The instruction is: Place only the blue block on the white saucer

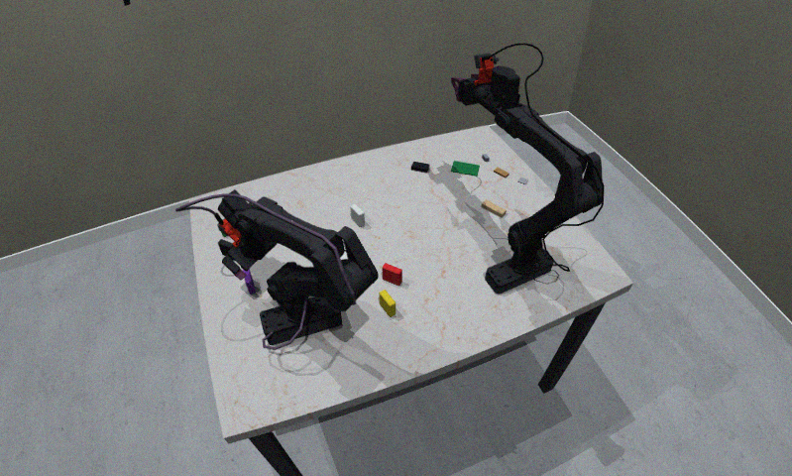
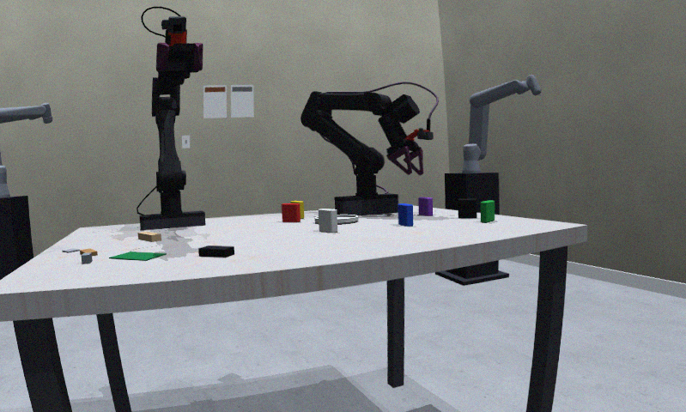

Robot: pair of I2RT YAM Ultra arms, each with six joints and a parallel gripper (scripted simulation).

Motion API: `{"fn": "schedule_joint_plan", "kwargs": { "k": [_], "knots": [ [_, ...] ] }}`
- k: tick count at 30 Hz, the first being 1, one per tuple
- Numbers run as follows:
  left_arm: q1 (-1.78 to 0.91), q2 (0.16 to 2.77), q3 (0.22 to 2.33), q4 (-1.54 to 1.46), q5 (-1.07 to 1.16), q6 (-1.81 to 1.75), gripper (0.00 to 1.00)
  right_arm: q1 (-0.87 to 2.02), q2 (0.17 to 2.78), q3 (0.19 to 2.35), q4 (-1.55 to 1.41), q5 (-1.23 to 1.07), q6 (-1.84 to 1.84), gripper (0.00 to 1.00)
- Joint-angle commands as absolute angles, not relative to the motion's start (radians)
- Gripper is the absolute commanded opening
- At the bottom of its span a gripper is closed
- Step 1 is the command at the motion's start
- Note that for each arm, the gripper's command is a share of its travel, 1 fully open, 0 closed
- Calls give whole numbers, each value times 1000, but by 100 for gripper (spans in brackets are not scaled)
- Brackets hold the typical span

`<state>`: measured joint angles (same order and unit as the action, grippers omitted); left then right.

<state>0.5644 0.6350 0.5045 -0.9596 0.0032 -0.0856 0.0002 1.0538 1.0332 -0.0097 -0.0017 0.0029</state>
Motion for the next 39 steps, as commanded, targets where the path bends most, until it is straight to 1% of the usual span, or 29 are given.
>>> {"fn": "schedule_joint_plan", "kwargs": {
  "k": [1, 15, 19, 25, 27, 39],
  "knots": [
    [589, 614, 495, -977, 21, -52, 100, 0, 1050, 1040, -5, -1, 1, 68],
    [594, 613, 501, -976, 24, -47, 100, 0, 1050, 1040, -5, -1, 1, 68],
    [539, 623, 504, -952, 28, -43, 100, 0, 1050, 1040, -5, -1, 1, 68],
    [333, 625, 512, -948, 46, -22, 100, 0, 1050, 1040, -5, -1, 1, 68],
    [333, 625, 512, -948, 46, -22, 100, 0, 1050, 1040, -5, -1, 1, 68],
    [-240, 652, 520, -932, 41, -26, 100, 0, 1050, 1040, -5, -1, 1, 68]
  ]
}}
